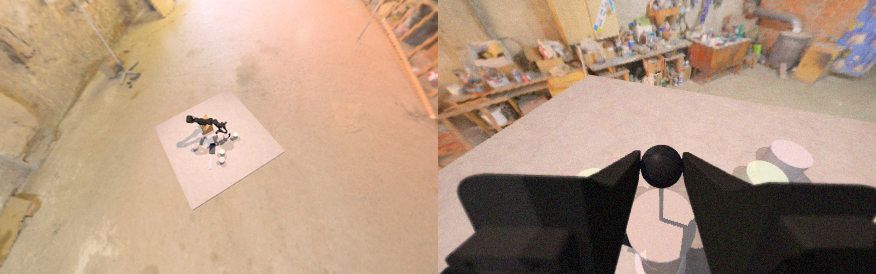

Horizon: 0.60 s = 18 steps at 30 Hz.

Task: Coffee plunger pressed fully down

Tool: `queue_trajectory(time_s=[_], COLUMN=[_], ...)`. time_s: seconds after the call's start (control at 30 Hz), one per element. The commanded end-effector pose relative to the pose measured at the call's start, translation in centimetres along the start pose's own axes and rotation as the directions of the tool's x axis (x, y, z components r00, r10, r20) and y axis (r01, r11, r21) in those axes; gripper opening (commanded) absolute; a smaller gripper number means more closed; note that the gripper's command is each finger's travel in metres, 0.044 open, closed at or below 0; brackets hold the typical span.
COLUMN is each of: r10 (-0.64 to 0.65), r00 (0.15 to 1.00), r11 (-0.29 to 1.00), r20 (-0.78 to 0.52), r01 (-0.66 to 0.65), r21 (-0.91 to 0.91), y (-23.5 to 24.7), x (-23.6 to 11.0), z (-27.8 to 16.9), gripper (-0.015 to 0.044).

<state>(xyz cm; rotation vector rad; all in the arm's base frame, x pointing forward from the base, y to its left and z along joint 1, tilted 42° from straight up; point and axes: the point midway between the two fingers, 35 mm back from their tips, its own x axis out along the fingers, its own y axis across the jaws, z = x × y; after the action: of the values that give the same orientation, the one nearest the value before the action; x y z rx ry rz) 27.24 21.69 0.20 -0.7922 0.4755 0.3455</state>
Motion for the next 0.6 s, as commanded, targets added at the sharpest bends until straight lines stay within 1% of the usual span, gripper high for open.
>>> queue_trajectory(time_s=[0.0,0.57], r10=[-0.005,-0.008], r00=[0.997,0.997], r11=[0.999,0.999], r20=[-0.082,-0.079], r01=[0.002,0.005], r21=[-0.039,-0.041], y=[-0.1,-0.1], x=[0.8,2.8], z=[-3.4,-4.5], gripper=[0.0118,0.0118])
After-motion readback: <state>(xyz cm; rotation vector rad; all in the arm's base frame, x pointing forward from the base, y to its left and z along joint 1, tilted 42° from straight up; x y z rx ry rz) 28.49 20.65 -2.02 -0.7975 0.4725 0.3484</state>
